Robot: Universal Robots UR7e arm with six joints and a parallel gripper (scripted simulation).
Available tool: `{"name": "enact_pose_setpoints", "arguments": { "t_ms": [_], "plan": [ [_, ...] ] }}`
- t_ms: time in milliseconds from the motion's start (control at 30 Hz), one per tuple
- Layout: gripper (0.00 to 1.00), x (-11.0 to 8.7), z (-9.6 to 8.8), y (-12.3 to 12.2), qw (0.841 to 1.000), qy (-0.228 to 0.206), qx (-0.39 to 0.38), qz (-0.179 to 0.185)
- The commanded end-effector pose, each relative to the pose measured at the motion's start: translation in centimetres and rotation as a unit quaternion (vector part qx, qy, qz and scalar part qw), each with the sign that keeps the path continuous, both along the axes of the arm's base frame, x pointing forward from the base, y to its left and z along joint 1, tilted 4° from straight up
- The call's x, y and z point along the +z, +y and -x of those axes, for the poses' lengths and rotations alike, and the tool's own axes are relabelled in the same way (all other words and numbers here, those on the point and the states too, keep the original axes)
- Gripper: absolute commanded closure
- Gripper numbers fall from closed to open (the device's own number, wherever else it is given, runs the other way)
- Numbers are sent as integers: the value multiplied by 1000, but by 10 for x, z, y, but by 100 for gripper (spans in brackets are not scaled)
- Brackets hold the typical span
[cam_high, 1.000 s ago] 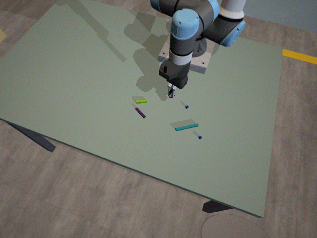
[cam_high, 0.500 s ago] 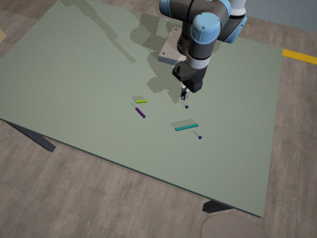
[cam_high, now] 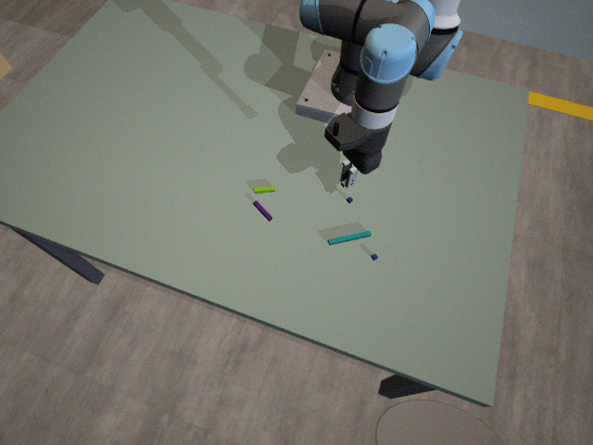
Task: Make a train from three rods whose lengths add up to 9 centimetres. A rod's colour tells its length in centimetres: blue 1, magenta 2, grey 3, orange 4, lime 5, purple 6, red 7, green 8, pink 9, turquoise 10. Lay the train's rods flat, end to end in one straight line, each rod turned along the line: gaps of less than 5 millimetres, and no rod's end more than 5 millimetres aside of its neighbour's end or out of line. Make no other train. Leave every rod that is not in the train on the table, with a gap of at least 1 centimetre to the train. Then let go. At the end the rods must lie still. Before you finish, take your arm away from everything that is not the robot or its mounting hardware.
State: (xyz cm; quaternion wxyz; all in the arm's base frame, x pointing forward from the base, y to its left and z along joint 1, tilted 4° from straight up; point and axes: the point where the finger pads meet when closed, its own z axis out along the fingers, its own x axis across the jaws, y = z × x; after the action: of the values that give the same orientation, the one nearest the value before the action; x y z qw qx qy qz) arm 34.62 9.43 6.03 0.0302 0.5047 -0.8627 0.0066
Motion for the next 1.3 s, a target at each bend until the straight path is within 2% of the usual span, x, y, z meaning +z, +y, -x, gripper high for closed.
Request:
{"name": "enact_pose_setpoints", "arguments": {
  "t_ms": [0,200,567,633,867,1267],
  "plan": [
    [76,-3,1,1,1000,1,0,0],
    [76,-12,2,0,1000,2,0,0],
    [76,-58,4,-2,1000,2,-1,0],
    [76,-58,4,-2,1000,2,-1,0],
    [76,-81,5,-3,1000,2,-1,0],
    [76,-89,5,-3,1000,1,0,0]
  ]
}}
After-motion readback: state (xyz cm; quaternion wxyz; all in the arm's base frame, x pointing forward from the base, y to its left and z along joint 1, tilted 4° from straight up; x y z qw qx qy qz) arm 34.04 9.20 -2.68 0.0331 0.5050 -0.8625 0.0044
